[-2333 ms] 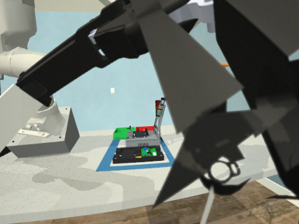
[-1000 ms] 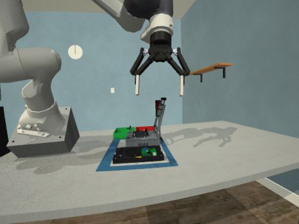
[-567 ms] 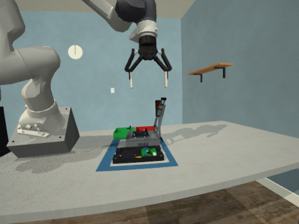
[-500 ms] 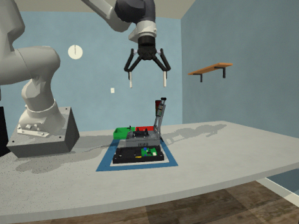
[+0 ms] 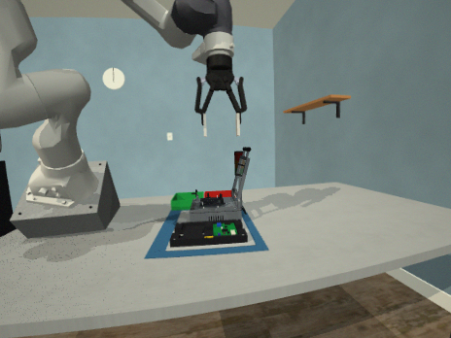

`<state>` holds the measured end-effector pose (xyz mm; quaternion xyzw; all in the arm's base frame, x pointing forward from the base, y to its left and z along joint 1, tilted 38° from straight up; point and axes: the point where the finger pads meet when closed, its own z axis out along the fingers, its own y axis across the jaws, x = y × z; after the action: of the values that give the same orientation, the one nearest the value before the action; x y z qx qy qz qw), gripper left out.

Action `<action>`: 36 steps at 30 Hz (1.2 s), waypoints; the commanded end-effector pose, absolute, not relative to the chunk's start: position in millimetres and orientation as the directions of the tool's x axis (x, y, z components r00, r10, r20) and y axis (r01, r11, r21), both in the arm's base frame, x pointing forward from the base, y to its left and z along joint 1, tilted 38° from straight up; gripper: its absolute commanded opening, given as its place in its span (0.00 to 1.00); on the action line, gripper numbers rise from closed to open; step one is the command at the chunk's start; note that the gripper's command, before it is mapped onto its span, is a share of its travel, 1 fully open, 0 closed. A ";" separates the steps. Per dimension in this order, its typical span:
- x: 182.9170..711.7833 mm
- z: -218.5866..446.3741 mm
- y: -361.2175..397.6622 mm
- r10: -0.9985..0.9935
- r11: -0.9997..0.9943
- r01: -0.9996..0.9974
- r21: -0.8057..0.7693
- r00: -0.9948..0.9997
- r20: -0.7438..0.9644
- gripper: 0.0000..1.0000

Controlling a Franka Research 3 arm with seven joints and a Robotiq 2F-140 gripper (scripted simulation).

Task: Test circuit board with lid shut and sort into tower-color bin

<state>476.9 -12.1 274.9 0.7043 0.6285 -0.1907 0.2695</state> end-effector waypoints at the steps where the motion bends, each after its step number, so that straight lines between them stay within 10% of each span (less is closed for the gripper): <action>1: 476.3 273.1 -11.3 0.786 -0.065 0.988 0.138 0.136 -0.604 0.58; 36: 476.6 270.1 -13.6 0.786 -0.066 0.988 0.139 0.137 -0.603 0.58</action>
<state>476.7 -12.2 273.4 0.7041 0.6290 -0.1903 0.2690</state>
